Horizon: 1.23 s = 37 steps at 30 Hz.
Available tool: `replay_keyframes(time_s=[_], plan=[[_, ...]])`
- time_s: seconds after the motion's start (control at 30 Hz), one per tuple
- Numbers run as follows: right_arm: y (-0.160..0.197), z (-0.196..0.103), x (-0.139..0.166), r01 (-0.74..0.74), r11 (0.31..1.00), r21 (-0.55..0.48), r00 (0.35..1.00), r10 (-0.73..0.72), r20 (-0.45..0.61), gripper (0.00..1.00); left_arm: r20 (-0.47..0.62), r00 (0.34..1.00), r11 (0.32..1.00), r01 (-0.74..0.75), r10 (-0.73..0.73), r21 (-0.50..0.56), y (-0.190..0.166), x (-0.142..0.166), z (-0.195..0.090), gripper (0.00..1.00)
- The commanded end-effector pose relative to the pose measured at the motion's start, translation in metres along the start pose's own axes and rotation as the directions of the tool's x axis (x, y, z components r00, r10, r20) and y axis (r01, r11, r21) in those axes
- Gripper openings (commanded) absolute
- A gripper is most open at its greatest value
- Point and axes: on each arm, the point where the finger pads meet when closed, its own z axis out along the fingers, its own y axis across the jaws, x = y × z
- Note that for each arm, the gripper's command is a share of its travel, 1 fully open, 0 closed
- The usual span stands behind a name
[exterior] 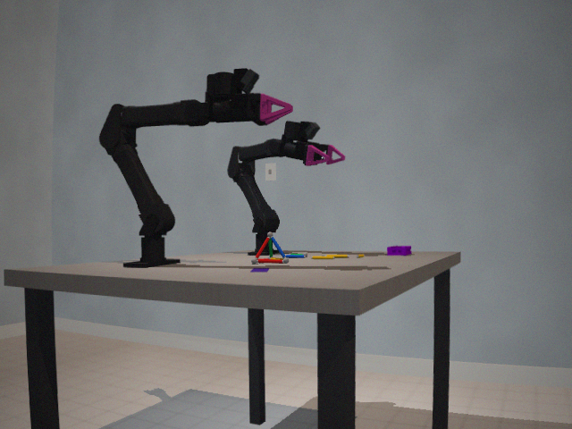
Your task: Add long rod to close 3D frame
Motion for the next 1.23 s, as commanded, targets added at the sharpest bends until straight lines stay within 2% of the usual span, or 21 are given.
replay_keyframes(time_s=[0.0,0.07,0.13,0.2,0.33,0.47,0.63,1.2], plan=[[0.000,-0.001,-0.015,-0.002,1.000,-0.006,0.999,0.002,0.035,0.15,0.106,0.993,0.999,0.047,-0.045,-0.022,0.033,-0.032,0.006,1.00],[0.000,-0.001,-0.015,-0.002,1.000,-0.006,0.999,0.002,0.035,0.15,0.143,0.987,0.993,0.086,-0.074,-0.083,0.062,-0.041,0.005,1.00],[0.000,-0.001,-0.015,-0.002,1.000,-0.006,0.999,0.002,0.035,0.15,0.143,0.987,0.993,0.086,-0.074,-0.083,0.062,-0.041,0.005,1.00],[0.000,-0.001,-0.015,-0.002,1.000,-0.006,0.999,0.002,0.035,0.15,0.181,0.979,0.975,0.128,-0.095,-0.182,0.105,-0.048,0.001,1.00],[0.000,-0.001,-0.015,-0.002,1.000,-0.006,0.999,0.002,0.035,0.15,0.242,0.963,0.936,0.187,-0.116,-0.298,0.160,-0.060,-0.005,1.00],[0.000,-0.001,-0.015,-0.002,1.000,-0.006,0.999,0.002,0.035,0.15,0.270,0.955,0.911,0.217,-0.124,-0.352,0.188,-0.066,-0.008,1.00],[0.000,-0.001,-0.015,-0.002,1.000,-0.006,0.999,0.002,0.035,0.15,0.261,0.957,0.895,0.224,-0.126,-0.386,0.203,-0.064,-0.008,1.00],[0.000,-0.001,-0.015,-0.002,1.000,-0.006,0.999,0.002,0.035,0.15,0.256,0.958,0.896,0.221,-0.127,-0.384,0.200,-0.061,-0.008,1.00]])
